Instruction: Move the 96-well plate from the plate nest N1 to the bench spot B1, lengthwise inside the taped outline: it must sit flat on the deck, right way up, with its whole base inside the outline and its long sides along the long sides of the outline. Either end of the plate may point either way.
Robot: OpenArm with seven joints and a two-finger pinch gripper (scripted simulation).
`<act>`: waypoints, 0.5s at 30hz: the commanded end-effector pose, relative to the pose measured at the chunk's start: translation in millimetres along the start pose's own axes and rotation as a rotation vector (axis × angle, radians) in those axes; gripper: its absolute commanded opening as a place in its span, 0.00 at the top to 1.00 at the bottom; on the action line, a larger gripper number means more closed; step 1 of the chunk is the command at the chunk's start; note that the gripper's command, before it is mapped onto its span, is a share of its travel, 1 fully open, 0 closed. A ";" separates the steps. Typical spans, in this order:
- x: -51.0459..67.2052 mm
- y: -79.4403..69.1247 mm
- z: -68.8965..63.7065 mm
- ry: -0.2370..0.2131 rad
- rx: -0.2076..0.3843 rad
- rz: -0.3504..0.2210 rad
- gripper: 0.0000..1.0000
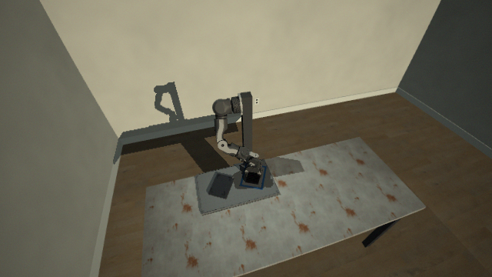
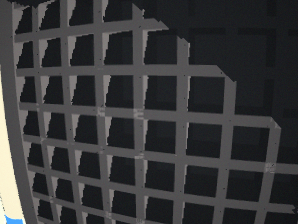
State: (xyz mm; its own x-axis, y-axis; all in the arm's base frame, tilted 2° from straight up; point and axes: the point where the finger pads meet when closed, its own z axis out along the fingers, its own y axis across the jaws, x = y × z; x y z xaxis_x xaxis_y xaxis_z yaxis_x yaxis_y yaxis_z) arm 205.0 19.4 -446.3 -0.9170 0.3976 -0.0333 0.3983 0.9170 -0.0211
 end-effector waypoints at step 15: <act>0.0 0.7 -0.5 0.000 -0.002 0.000 0.50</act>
State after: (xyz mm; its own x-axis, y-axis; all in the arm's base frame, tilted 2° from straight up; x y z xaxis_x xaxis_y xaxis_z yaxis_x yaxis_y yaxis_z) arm 205.0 19.4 -446.3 -0.9170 0.3976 -0.0333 0.3983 0.9170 -0.0211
